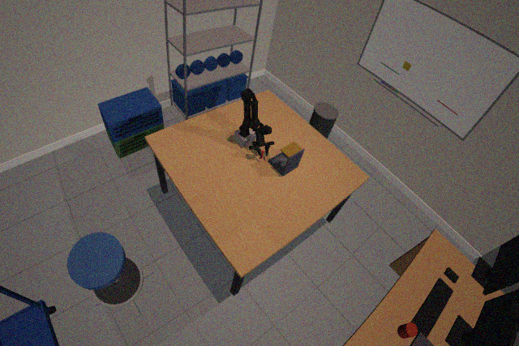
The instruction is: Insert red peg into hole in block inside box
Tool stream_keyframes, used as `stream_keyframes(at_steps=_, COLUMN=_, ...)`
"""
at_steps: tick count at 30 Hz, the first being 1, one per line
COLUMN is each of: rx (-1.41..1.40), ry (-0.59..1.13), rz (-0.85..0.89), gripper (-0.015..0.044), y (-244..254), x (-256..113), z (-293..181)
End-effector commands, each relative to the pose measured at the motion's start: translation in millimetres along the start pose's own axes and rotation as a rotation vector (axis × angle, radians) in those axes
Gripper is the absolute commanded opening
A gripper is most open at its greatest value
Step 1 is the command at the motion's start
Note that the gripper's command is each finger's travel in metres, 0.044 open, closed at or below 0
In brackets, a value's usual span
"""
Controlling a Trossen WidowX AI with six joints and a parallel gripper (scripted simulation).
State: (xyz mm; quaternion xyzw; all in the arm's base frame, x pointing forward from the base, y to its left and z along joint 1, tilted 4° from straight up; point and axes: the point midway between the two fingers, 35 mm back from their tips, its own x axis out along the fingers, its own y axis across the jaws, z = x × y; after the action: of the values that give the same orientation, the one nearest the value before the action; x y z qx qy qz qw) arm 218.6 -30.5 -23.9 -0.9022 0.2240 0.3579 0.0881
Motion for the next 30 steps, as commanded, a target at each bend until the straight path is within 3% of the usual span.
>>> stream_keyframes(at_steps=1, rx=-0.003, ry=-0.009, rz=0.009, gripper=0.0220, y=2.3, x=0.2, z=3.6)
stream_keyframes(at_steps=5, rx=-0.003, ry=-0.009, rz=0.009, gripper=0.0220, y=2.3, x=0.2, z=3.6)
stream_keyframes(at_steps=11, rx=-0.002, ry=-0.004, rz=0.002, gripper=0.0062, y=0.7, x=0.1, z=1.4)
stream_keyframes(at_steps=20, rx=-0.002, ry=-0.004, rz=0.002, gripper=0.0003, y=0.7, x=0.1, z=1.4)
stream_keyframes(at_steps=30, rx=-0.002, ry=-0.003, rz=0.002, gripper=0.0000, y=-0.4, x=-1.7, z=-2.9)
